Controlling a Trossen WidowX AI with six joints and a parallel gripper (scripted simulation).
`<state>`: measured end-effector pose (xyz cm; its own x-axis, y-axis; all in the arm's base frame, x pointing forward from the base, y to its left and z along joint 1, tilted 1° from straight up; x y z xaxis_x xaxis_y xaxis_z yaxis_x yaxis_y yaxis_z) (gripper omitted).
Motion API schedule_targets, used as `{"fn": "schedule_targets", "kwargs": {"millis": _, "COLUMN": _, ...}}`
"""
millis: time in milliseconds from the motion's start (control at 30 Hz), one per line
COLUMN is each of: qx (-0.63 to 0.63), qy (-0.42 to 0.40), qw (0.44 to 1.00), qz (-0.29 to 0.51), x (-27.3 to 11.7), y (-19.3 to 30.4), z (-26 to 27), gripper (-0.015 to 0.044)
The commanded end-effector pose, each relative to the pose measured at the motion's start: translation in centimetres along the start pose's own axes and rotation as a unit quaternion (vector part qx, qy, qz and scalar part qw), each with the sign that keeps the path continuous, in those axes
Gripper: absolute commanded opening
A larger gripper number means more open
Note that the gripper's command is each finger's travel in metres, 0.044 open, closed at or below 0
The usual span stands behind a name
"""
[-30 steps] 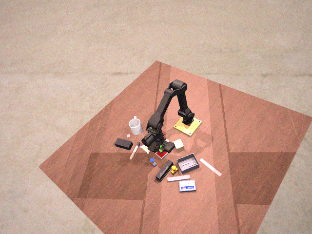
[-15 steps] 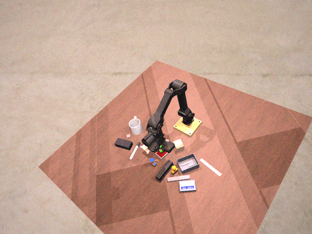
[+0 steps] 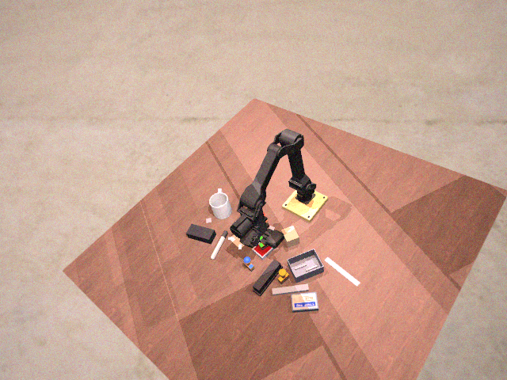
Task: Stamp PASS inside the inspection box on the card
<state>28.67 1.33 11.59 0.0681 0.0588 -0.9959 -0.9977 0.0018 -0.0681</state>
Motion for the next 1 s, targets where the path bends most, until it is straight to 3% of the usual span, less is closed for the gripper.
{"fn": "schedule_targets", "kwargs": {"millis": 0, "qx": 0.000, "qy": -0.002, "qw": 1.000, "qz": 0.000, "x": 0.16, "y": -0.03, "z": 0.04, "gripper": 0.0000}}
{"fn": "schedule_targets", "kwargs": {"millis": 967, "qx": 0.000, "qy": -0.002, "qw": 1.000, "qz": 0.000, "x": -0.74, "y": -0.07, "z": 0.10, "gripper": 0.0000}}
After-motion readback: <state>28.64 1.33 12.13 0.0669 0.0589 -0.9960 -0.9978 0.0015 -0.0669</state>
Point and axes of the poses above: the point midway between the two fingers, 35 mm back from their tips, its own x axis out along the fingers, its own z axis across the jaws, y = z × x, the point moved 5 cm from there along -x, back along the fingers, and after that the axes turned 2 degrees about x, right-handed, at the moved point
